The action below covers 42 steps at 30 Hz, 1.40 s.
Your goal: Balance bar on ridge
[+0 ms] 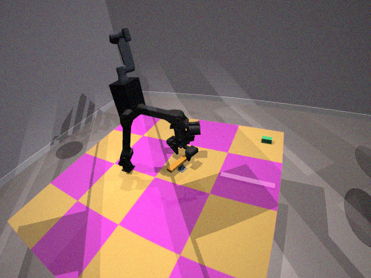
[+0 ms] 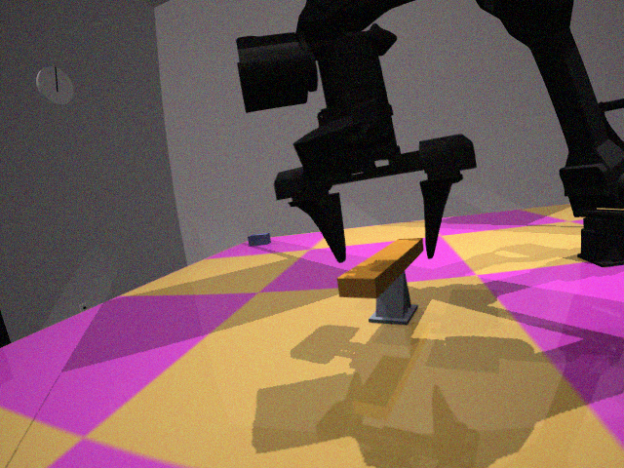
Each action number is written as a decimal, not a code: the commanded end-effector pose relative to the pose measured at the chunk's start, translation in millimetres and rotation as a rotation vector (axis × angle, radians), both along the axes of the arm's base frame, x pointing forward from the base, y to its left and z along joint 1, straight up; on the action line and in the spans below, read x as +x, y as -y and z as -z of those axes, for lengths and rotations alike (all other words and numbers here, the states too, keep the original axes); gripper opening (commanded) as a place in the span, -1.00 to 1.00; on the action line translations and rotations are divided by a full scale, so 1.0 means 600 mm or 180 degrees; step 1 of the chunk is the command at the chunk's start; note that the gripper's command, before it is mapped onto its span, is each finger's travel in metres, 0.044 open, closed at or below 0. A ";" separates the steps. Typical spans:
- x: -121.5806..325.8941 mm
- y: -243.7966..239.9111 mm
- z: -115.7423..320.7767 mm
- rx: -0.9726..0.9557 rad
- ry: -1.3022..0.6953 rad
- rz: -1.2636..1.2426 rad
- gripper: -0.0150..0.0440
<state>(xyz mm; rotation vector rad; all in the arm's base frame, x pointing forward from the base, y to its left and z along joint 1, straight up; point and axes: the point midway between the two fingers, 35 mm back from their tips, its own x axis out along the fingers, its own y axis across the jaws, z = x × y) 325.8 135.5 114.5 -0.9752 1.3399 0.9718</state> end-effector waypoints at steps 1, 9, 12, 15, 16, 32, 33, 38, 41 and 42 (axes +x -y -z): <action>0.009 -0.004 -0.064 0.0034 0.0082 0.0001 1.00; -0.001 0.000 -0.147 0.0033 0.0079 0.0002 1.00; -0.001 0.000 -0.147 0.0033 0.0079 0.0002 1.00; -0.001 0.000 -0.147 0.0033 0.0079 0.0002 1.00; -0.001 0.000 -0.147 0.0033 0.0079 0.0002 1.00; -0.001 0.000 -0.147 0.0033 0.0079 0.0002 1.00; -0.001 0.000 -0.147 0.0033 0.0079 0.0002 1.00; -0.001 0.000 -0.147 0.0033 0.0079 0.0002 1.00; -0.001 0.000 -0.147 0.0033 0.0079 0.0002 1.00; -0.001 0.000 -0.147 0.0033 0.0079 0.0002 1.00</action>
